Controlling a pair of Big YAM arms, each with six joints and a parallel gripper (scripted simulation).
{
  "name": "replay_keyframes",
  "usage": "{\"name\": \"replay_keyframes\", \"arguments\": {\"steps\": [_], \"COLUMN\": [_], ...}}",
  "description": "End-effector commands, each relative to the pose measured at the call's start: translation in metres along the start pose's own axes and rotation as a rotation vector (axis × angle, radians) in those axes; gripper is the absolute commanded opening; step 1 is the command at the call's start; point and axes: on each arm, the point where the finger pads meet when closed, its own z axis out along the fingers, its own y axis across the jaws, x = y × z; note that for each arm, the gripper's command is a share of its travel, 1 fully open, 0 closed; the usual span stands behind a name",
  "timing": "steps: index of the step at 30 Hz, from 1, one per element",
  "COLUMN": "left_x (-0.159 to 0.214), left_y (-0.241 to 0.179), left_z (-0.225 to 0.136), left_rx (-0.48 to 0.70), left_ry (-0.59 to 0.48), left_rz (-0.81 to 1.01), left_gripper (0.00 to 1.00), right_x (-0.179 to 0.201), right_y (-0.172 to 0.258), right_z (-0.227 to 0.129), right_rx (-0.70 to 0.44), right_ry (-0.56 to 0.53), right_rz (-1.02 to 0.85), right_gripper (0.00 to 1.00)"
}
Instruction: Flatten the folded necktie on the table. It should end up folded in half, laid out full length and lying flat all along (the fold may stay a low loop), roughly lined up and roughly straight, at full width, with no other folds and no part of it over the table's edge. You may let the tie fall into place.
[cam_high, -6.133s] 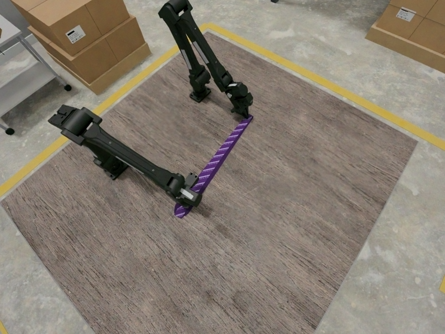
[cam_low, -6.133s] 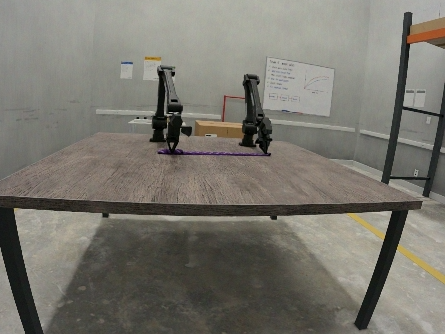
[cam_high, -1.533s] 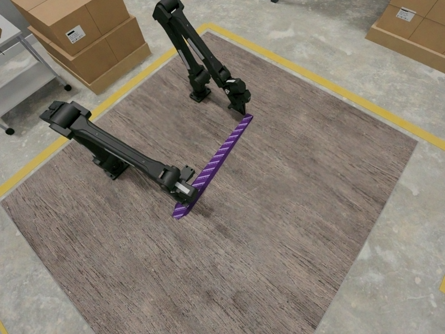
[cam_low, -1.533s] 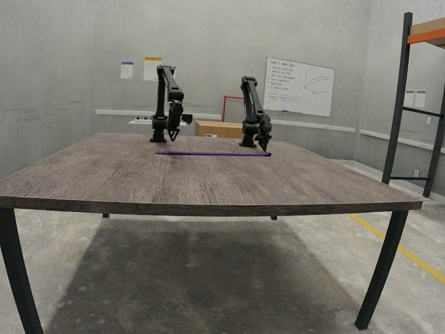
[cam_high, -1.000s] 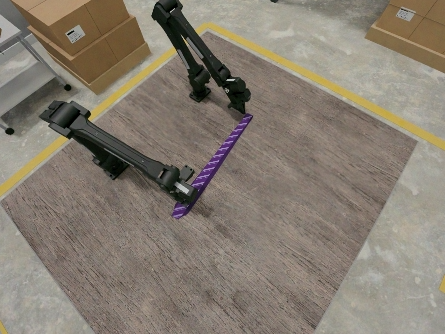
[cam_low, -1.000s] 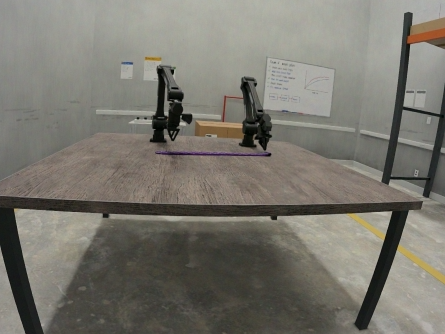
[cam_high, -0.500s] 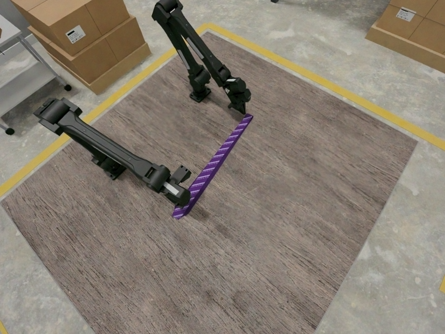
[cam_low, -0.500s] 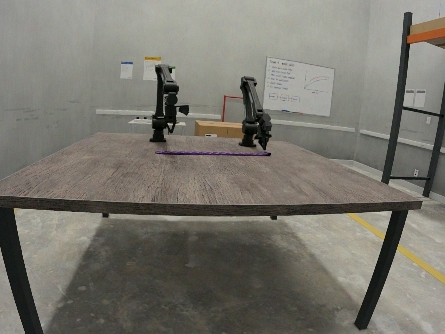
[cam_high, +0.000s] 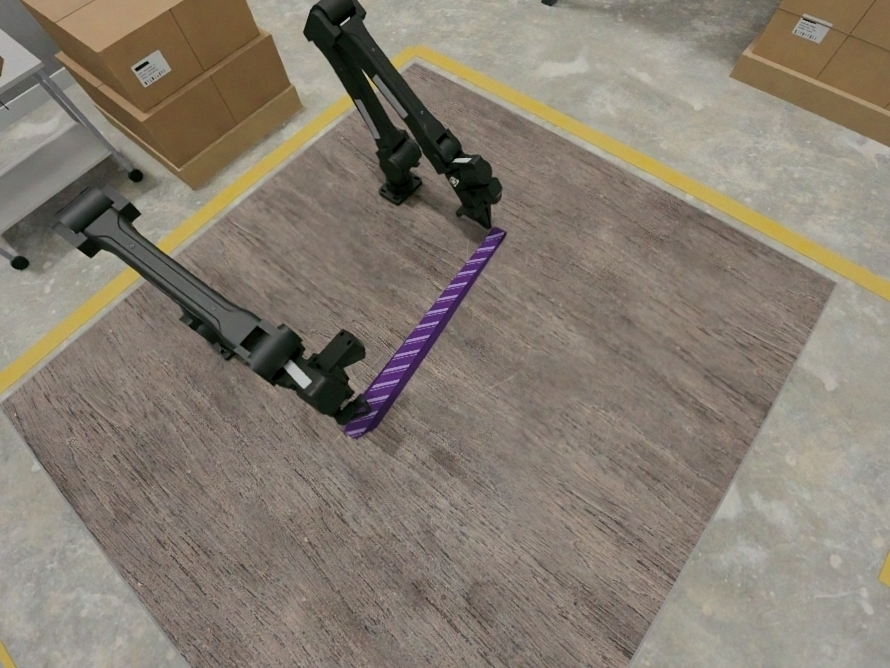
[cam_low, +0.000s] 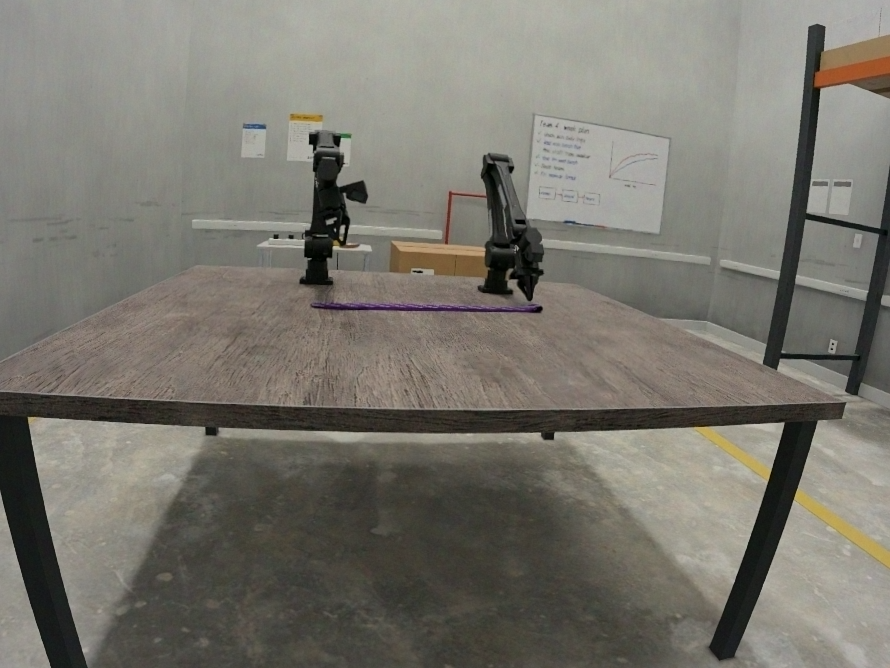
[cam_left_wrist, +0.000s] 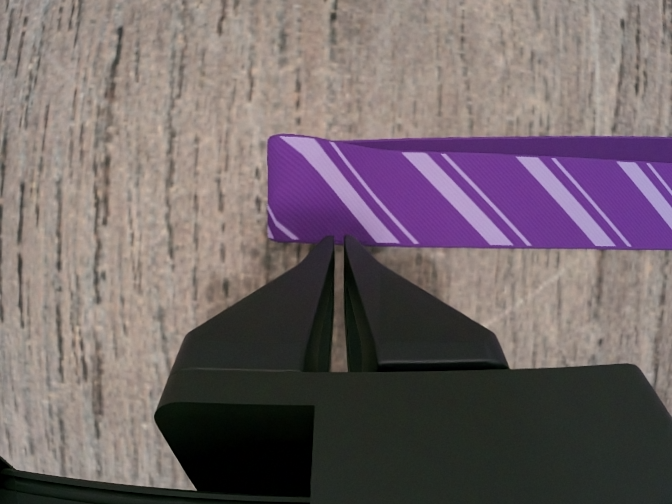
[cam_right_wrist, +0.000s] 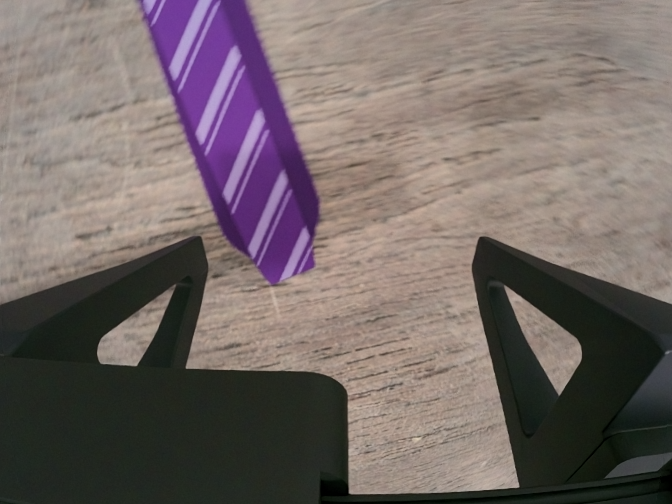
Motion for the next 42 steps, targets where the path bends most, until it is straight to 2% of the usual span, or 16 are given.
{"name": "replay_keyframes", "arguments": {"steps": [1,5,7,22,24,38,42], "left_x": [-0.043,-0.043,-0.043,-0.043,-0.043,-0.043,-0.043], "left_y": [-0.001,-0.001,-0.001,-0.001,-0.001,-0.001,-0.001], "left_z": [-0.009,-0.009,-0.009,-0.009,-0.009,-0.009,-0.009], "left_rx": [-0.002,-0.002,-0.002,-0.002,-0.002,-0.002,-0.002], "left_ry": [-0.077,-0.077,-0.077,-0.077,-0.077,-0.077,-0.077], "left_rz": [0.004,0.004,0.004,0.004,0.004,0.004,0.004], "left_gripper": [0.04,0.04,0.04,0.04,0.04,0.04,0.04], "right_x": [-0.001,-0.004,-0.004,-0.014,-0.014,-0.022,-0.023], "right_y": [-0.021,-0.033,-0.033,-0.078,-0.078,-0.117,-0.121], "right_z": [-0.032,-0.053,-0.053,-0.138,-0.138,-0.209,-0.217], "right_rx": [0.118,0.200,0.200,0.519,0.519,0.788,0.821], "right_ry": [-0.054,-0.127,-0.127,-0.414,-0.414,-0.657,-0.687], "right_rz": [0.102,0.182,0.182,0.495,0.495,0.759,0.791], "right_gripper": [1.00,1.00,1.00,1.00,1.00,1.00,1.00]}}
